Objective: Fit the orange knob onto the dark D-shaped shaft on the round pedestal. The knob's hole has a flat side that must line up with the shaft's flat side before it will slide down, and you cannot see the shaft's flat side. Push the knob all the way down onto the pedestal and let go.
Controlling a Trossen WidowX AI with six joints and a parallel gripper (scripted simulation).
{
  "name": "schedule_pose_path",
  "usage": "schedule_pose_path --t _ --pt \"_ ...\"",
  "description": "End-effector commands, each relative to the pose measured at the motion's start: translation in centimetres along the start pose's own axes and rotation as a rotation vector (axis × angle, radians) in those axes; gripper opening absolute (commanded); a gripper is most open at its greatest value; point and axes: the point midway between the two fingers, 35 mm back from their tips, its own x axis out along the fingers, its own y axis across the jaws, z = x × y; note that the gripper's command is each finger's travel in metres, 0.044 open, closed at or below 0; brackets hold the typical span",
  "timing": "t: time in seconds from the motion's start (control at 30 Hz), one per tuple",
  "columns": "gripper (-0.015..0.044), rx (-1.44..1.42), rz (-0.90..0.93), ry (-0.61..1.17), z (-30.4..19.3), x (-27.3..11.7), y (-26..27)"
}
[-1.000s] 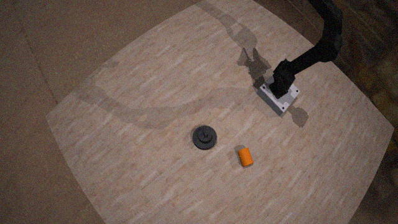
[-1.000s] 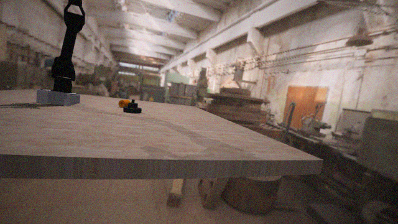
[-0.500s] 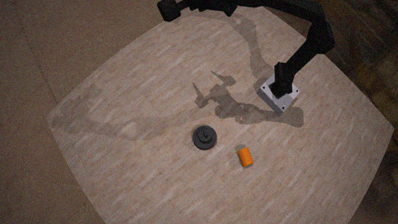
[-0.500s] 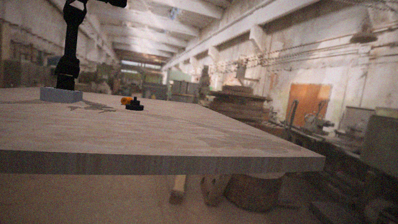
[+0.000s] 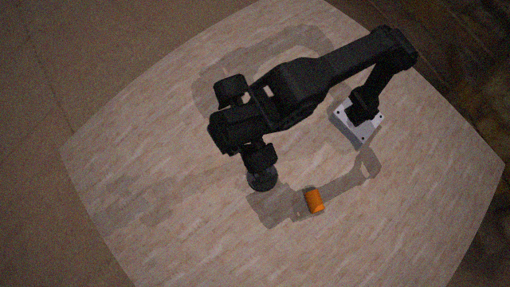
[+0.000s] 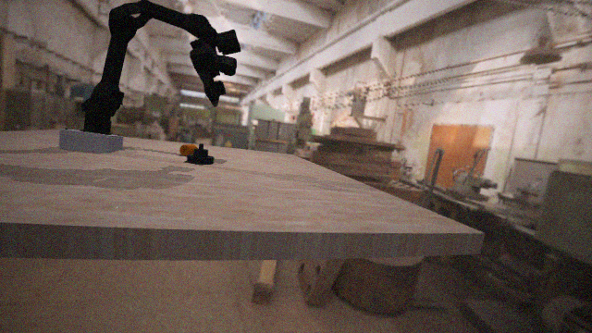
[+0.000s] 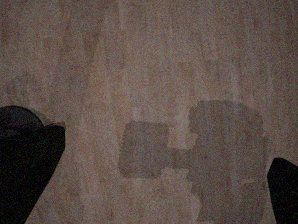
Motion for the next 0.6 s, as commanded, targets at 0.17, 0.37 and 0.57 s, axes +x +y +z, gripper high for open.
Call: schedule_pose_path --t 0.17,0.37,0.57 --pt "0.044 -0.816 0.254 0.118 -5.1 -1.2 16.1" --pt "0.044 -1.354 0.386 0.189 -11.6 -3.3 23.8" --pt "0.044 -1.411 0.399 0.198 -12.4 -3.6 24.4"
